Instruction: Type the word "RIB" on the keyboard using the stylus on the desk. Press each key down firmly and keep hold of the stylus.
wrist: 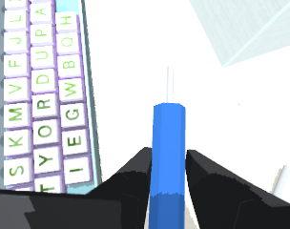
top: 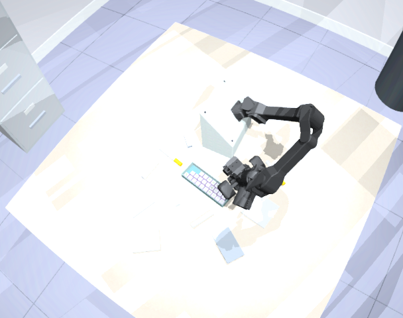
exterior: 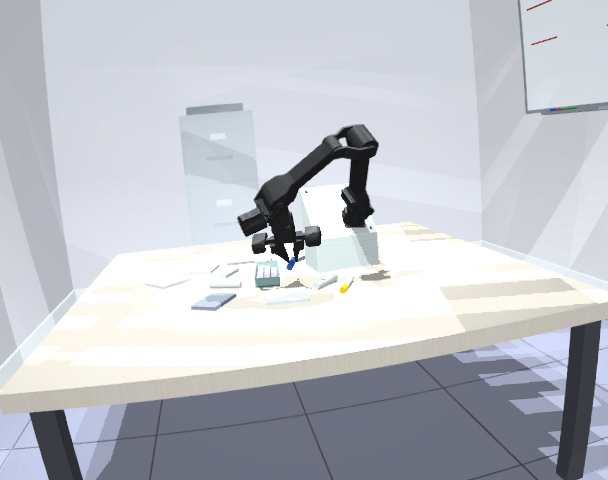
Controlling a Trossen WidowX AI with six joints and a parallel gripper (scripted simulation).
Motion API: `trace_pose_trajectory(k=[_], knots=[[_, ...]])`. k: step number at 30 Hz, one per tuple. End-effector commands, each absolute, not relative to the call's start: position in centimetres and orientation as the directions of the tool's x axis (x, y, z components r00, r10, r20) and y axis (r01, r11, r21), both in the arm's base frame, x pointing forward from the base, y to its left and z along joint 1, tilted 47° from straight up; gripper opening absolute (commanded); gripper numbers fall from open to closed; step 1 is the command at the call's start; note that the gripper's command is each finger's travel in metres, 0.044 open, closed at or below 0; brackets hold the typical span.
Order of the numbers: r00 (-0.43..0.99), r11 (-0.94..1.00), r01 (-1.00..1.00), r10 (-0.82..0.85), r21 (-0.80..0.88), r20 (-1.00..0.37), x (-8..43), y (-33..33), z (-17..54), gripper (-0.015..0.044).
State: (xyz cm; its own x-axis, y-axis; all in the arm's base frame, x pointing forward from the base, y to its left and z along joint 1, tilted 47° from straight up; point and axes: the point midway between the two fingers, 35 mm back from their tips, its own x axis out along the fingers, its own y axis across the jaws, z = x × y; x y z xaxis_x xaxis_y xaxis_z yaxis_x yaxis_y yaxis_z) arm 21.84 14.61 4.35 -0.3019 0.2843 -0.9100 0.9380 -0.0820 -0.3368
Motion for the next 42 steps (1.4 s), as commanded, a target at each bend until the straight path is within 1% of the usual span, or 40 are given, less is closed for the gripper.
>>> trace_pose_trajectory(k=[1,10,20,31,42], knots=[[-0.297,0.035,0.954,0.263,-0.298,-0.918,22.2,14.4,4.3,0.0],[-0.284,0.329,0.922,0.214,-0.204,-0.935,22.8,13.8,4.1,0.0],[-0.268,0.625,0.772,0.16,-0.113,-0.95,23.6,13.1,4.0,0.0],[-0.25,0.87,0.492,0.099,-0.038,-0.963,24.4,12.4,3.9,0.0],[-0.232,0.991,0.133,0.038,0.007,-0.972,25.2,11.6,3.8,0.0]])
